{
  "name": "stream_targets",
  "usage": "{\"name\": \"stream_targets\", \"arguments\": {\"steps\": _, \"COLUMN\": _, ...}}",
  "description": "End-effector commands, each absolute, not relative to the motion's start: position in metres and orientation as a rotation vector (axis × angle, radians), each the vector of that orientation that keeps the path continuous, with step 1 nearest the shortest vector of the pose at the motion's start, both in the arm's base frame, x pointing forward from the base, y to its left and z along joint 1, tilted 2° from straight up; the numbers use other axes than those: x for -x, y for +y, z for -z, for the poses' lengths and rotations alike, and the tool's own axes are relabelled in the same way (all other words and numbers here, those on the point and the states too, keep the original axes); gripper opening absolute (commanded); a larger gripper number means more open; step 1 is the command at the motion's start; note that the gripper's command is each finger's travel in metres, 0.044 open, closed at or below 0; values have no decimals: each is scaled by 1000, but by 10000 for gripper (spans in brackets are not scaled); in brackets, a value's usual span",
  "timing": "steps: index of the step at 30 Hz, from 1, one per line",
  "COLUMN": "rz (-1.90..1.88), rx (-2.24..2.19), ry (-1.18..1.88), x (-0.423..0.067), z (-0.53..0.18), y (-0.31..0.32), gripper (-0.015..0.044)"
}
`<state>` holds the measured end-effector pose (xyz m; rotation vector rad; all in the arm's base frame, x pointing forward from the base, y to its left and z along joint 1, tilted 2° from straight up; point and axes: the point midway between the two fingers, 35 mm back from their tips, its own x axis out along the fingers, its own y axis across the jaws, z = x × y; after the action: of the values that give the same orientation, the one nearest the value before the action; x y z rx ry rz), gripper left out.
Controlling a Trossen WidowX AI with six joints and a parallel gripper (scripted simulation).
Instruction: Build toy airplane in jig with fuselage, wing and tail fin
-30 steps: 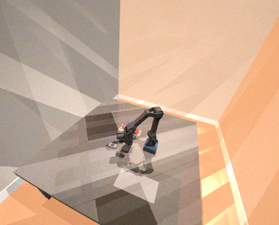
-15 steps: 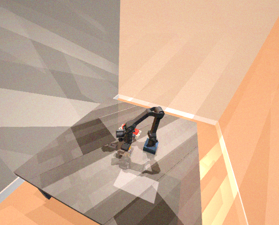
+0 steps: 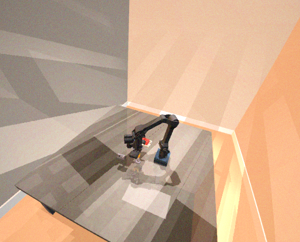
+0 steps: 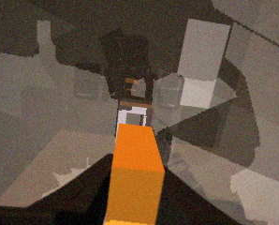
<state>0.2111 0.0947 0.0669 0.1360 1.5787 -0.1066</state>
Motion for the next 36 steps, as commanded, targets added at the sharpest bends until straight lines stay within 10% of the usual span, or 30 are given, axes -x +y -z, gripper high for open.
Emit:
{"name": "stream_targets", "arguments": {"steps": 1, "rz": 100, "rx": -137, "ry": 1574, "x": -211, "z": -84, "y": 95, "gripper": 0}}
{"name": "stream_targets", "arguments": {"steps": 36, "rz": 120, "rx": -151, "ry": 1567, "x": -222, "z": -122, "y": 45, "gripper": 0}}
